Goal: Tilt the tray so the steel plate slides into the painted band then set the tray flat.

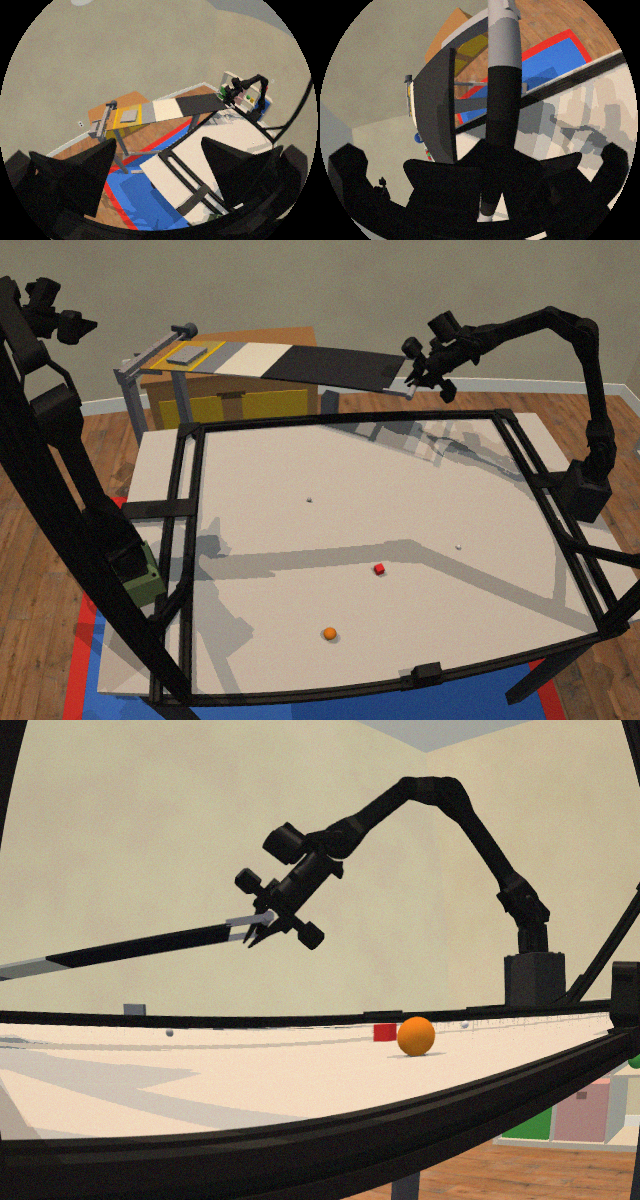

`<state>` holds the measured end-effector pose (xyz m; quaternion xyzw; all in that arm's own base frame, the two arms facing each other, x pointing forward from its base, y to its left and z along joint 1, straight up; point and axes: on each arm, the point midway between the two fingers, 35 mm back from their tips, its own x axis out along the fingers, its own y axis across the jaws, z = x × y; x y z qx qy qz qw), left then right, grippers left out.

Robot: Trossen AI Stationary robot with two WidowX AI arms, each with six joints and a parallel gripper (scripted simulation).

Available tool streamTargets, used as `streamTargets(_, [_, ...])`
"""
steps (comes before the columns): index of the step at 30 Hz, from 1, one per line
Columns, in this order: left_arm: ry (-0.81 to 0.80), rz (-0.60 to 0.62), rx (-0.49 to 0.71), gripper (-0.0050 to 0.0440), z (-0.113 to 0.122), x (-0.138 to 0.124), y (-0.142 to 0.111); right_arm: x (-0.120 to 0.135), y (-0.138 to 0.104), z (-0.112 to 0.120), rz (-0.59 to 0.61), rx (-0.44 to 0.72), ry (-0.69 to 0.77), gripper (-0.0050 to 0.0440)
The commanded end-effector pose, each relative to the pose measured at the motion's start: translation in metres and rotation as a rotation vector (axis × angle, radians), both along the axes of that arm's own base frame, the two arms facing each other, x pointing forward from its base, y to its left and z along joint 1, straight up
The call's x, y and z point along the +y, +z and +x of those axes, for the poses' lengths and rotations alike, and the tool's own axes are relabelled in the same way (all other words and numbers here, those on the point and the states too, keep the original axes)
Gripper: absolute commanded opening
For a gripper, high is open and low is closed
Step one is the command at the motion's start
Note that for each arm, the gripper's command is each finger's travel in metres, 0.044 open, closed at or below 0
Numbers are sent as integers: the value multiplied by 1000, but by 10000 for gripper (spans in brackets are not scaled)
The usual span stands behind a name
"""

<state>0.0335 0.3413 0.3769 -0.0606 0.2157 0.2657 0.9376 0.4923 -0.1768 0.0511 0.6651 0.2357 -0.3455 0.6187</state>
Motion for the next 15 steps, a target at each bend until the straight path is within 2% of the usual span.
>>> streamTargets(1, [-2, 0, -1, 440, 0, 0, 0, 0, 1, -8, 8, 19, 1, 0])
streamTargets(6, [-2, 0, -1, 440, 0, 0, 0, 0, 1, -8, 8, 19, 1, 0])
streamTargets(11, [-2, 0, -1, 440, 0, 0, 0, 1, -77, -15, 10, 34, 1, 0])
streamTargets(15, [-2, 0, -1, 440, 0, 0, 0, 1, -76, -15, 18, 82, 1, 0])
